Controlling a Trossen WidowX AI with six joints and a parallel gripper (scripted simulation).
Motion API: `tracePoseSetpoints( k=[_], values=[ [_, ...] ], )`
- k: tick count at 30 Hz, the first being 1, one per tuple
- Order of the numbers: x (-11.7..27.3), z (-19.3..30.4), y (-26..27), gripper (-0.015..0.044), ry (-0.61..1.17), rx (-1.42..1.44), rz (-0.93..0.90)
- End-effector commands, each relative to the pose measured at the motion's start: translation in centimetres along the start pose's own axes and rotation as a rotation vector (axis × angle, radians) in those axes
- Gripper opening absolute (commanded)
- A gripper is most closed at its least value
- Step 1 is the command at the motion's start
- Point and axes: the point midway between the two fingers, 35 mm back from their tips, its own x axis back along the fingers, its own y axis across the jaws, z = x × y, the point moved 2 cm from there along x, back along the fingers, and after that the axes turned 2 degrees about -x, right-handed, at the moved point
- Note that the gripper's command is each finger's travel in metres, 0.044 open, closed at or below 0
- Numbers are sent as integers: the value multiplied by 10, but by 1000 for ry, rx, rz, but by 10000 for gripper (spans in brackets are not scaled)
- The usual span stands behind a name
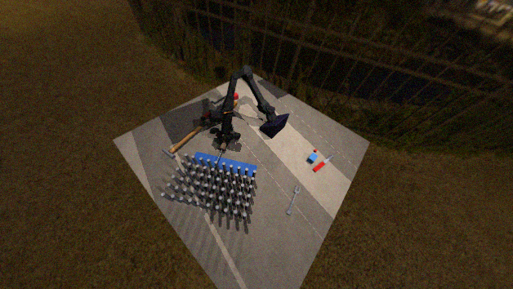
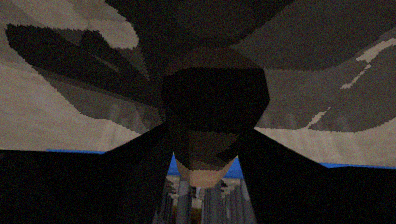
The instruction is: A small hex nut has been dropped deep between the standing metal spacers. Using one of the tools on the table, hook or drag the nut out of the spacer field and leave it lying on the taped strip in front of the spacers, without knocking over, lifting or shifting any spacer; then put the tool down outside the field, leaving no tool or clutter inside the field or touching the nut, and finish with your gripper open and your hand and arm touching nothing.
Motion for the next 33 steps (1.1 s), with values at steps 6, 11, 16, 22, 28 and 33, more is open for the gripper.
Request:
tracePoseSetpoints(
  k=[6,11,16,22,28,33],
  values=[
    [4,-5,-2,0,4,6,7],
    [6,-8,-2,0,4,6,7],
    [8,-11,-2,0,4,6,7],
    [10,-14,-2,0,4,6,7],
    [12,-17,-2,0,3,6,7],
    [14,-20,-2,0,3,6,7]
  ],
)
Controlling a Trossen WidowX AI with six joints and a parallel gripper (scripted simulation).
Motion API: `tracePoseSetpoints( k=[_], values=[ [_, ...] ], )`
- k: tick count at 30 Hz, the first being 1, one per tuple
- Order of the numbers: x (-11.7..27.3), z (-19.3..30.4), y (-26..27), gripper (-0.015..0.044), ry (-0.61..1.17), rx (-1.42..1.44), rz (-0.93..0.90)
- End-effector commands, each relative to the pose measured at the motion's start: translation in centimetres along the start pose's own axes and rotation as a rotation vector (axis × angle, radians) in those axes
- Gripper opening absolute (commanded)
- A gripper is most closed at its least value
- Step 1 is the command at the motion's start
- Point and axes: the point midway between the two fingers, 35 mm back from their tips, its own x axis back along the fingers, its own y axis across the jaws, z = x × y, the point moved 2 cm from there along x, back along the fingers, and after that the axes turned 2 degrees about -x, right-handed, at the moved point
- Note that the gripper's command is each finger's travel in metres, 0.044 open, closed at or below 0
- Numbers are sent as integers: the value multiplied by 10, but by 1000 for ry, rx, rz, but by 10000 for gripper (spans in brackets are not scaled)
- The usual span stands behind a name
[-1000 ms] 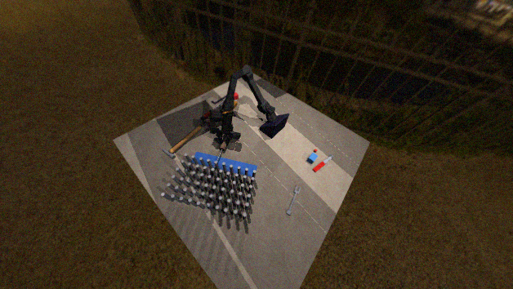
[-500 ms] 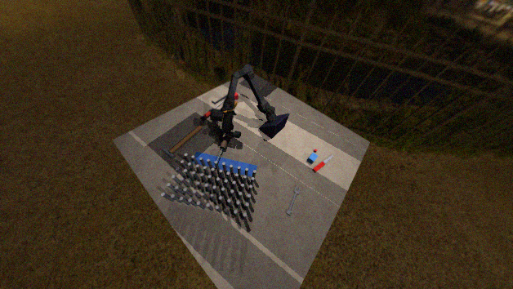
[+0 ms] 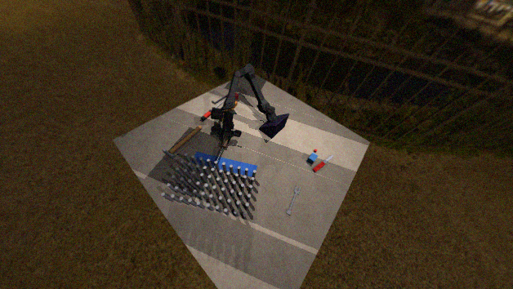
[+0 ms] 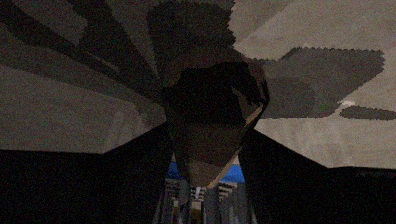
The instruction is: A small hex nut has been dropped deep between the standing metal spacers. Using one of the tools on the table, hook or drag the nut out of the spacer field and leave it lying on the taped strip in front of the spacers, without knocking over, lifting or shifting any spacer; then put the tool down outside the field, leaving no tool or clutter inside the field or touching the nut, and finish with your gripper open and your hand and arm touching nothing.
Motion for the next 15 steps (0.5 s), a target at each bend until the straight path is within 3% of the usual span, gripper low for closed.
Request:
tracePoseSetpoints(
  k=[1,15],
  values=[
    [2,-2,-2,0,5,5,7],
    [7,-10,-2,0,4,5,7]
  ],
)
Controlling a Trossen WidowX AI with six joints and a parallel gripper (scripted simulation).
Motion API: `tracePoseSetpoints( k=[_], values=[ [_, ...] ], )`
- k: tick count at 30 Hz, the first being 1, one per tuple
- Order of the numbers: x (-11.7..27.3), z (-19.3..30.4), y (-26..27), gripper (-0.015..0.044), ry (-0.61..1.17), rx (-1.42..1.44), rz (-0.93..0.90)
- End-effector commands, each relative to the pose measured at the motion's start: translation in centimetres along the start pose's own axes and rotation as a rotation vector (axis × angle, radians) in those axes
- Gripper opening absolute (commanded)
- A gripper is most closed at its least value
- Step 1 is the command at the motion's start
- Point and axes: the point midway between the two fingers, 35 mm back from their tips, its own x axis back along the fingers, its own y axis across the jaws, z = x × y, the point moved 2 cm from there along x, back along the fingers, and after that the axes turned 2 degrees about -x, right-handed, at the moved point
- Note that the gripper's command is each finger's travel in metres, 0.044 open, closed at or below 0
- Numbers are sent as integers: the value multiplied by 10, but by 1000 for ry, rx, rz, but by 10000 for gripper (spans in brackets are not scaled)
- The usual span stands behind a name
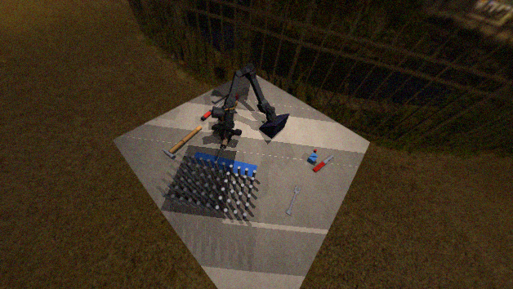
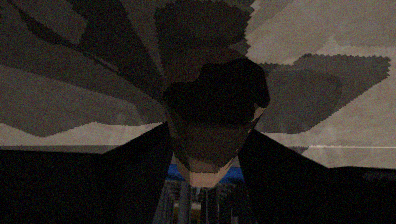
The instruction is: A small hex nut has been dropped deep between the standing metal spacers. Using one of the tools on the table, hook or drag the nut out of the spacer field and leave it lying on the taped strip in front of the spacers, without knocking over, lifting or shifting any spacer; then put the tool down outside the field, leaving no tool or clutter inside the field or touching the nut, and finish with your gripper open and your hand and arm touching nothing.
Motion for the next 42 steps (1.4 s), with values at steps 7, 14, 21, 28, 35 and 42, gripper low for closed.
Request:
tracePoseSetpoints(
  k=[7,14,21,28,35,42],
  values=[
    [4,-6,-2,0,4,5,6],
    [7,-9,-2,0,4,5,6],
    [9,-13,-2,0,4,5,6],
    [12,-17,-1,0,4,6,6],
    [14,-20,-1,0,4,6,6],
    [16,-19,-1,0,4,6,6]
  ],
)
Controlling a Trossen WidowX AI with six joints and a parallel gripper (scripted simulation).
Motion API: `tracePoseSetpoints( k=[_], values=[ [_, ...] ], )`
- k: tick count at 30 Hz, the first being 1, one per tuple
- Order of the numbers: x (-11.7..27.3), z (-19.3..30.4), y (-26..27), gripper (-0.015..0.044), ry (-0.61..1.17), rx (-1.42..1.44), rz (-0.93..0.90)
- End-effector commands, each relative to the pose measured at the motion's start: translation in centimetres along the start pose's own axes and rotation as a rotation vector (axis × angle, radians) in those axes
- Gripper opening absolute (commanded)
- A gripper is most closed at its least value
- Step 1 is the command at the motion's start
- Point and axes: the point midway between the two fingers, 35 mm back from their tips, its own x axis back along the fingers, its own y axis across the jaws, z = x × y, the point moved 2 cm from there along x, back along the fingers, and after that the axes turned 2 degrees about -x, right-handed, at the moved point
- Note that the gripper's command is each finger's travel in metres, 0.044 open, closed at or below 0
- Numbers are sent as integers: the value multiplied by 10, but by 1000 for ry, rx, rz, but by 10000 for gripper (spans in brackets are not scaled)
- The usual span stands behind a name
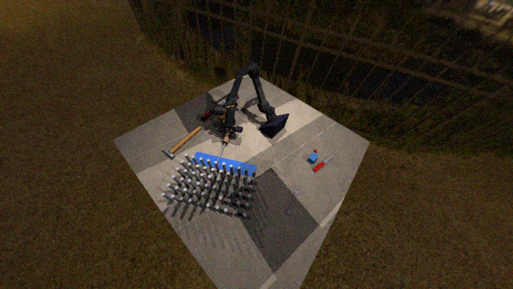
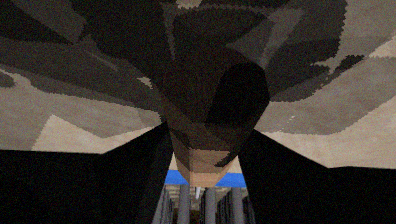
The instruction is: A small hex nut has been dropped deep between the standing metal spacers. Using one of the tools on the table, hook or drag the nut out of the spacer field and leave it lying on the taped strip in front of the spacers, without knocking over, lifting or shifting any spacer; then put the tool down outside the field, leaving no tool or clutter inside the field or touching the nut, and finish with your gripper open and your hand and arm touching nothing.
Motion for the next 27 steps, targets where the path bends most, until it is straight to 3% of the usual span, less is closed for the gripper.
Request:
tracePoseSetpoints(
  k=[1,27],
  values=[
    [2,2,-1,0,6,3,3],
    [22,6,3,0,7,-2,0]
  ],
)
